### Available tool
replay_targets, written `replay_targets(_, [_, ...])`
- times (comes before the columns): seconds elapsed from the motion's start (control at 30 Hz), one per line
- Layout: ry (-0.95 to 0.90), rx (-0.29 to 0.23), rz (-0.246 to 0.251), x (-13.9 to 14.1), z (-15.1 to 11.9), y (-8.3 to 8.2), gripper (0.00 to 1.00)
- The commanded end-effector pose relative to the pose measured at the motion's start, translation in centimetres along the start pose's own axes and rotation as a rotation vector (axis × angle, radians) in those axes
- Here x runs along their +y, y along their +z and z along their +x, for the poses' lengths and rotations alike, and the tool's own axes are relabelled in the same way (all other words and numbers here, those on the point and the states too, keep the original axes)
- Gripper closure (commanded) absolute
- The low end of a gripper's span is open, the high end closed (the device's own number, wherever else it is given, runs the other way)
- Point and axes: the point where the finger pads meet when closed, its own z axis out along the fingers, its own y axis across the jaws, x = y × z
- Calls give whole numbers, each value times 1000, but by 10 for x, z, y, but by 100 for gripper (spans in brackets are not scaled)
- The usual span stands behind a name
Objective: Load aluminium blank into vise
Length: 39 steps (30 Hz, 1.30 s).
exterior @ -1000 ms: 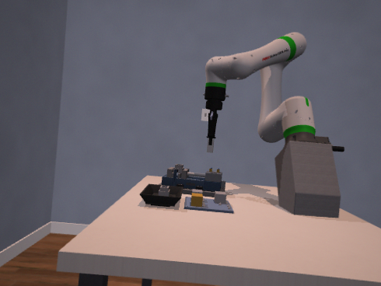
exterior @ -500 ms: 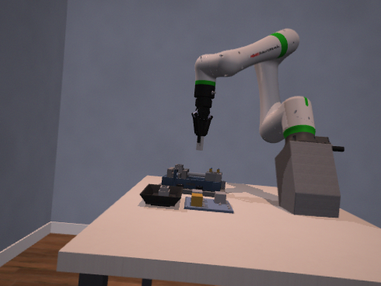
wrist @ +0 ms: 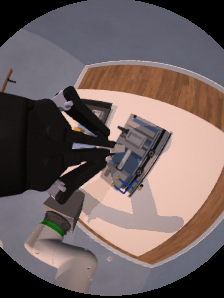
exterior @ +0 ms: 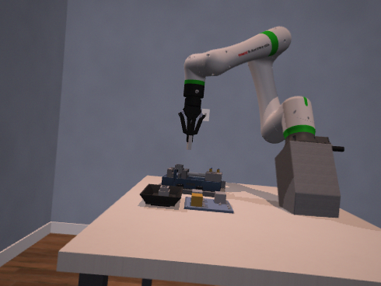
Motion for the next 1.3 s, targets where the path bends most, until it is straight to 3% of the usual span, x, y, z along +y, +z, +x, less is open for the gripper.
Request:
replay_targets(0.0, [167, 9, -2, -14, 5, 2, 100])
replay_targets(0.2, [384, 10, -1, -32, 13, 5, 100])
replay_targets(0.33, [413, 10, -1, -34, 14, 5, 100])
replay_targets(0.37, [413, 10, -1, -34, 14, 5, 60])
replay_targets(1.27, [413, 10, -1, -34, 14, 5, 60])
